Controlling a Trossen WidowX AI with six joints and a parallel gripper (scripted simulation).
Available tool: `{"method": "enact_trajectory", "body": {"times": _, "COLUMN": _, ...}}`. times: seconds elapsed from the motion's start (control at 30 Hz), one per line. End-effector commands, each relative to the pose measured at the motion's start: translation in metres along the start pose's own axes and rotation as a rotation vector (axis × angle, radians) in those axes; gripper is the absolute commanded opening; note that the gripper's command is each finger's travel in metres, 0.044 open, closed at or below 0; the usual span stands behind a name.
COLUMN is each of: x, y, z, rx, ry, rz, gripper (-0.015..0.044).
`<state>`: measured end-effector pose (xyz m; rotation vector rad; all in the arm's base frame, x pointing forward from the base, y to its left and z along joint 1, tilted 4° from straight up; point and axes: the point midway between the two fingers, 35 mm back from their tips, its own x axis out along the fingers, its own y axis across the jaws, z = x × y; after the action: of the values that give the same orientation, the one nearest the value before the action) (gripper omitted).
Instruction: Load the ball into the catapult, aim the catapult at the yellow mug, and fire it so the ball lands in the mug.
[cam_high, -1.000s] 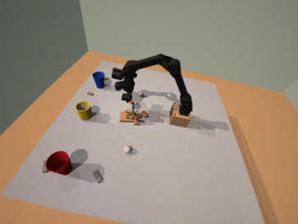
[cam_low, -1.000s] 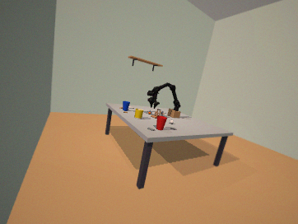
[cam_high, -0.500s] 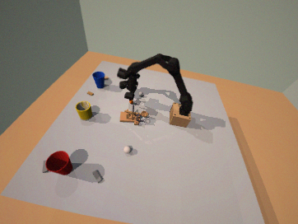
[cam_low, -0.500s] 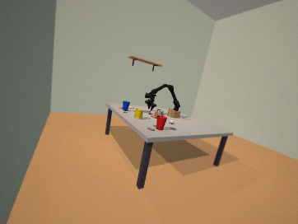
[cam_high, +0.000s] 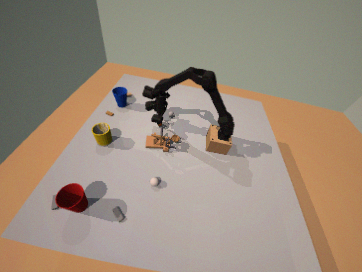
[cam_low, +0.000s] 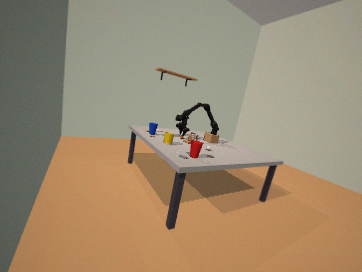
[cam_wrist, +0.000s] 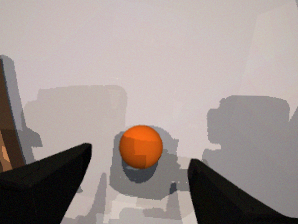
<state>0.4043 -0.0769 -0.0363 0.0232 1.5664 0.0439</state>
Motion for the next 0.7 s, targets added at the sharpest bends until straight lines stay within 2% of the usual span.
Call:
{"method": "enact_trajectory", "body": {"times": 0.0, "x": 0.01, "y": 0.0, "z": -0.003, "rx": -0.005, "ry": 0.008, "rz": -0.002, "gripper": 0.03}}
{"method": "enact_trajectory", "body": {"times": 0.43, "x": 0.029, "y": 0.0, "z": -0.004, "rx": -0.005, "ry": 0.008, "rz": -0.002, "gripper": 0.03}}
{"method": "enact_trajectory", "body": {"times": 0.67, "x": 0.029, "y": 0.0, "z": -0.004, "rx": -0.005, "ry": 0.008, "rz": -0.002, "gripper": 0.0116}}
